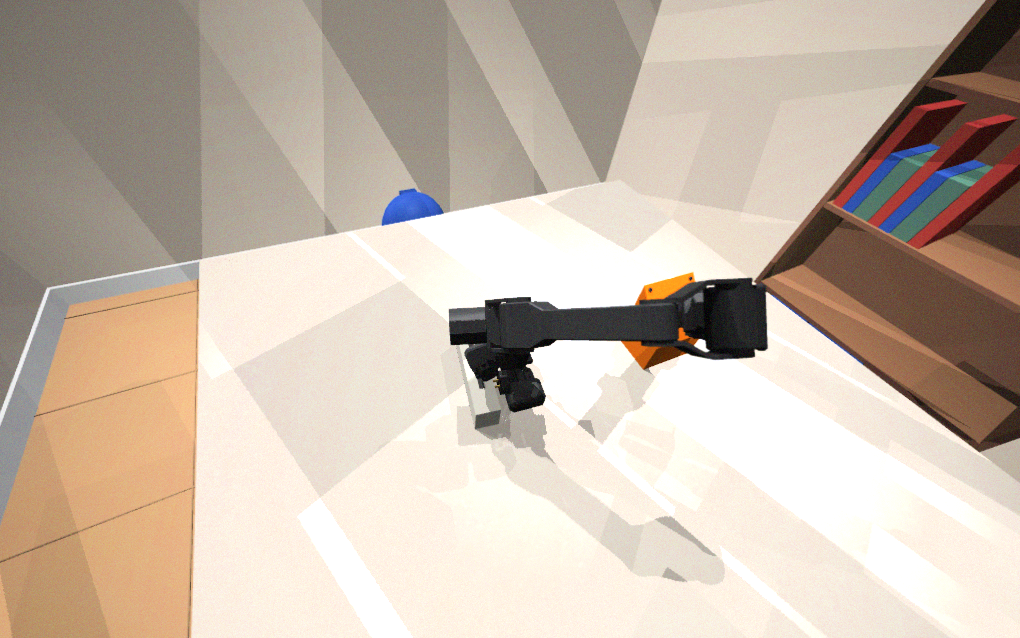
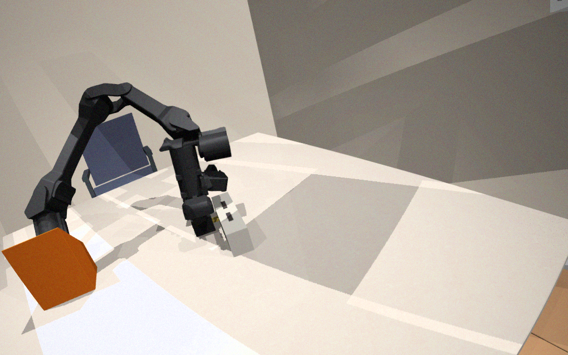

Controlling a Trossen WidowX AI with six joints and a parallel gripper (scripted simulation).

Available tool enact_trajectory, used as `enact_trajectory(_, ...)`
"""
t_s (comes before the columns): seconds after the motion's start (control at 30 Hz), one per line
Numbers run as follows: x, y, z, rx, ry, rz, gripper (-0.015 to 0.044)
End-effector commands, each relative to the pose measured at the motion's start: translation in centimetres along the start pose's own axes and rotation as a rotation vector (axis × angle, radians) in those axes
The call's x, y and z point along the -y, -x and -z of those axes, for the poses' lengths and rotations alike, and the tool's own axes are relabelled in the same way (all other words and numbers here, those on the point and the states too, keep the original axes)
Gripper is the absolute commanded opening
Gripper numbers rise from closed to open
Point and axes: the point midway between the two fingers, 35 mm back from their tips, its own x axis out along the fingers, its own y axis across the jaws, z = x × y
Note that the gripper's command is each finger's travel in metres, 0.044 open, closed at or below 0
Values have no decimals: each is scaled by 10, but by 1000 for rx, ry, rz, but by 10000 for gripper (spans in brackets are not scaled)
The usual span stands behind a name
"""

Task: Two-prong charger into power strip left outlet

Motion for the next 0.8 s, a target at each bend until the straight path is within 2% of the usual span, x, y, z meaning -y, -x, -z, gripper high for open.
enact_trajectory(0.0,-1,0,-1,-1,-7,-5,0)
enact_trajectory(0.77,-1,0,-10,-1,-7,-5,0)
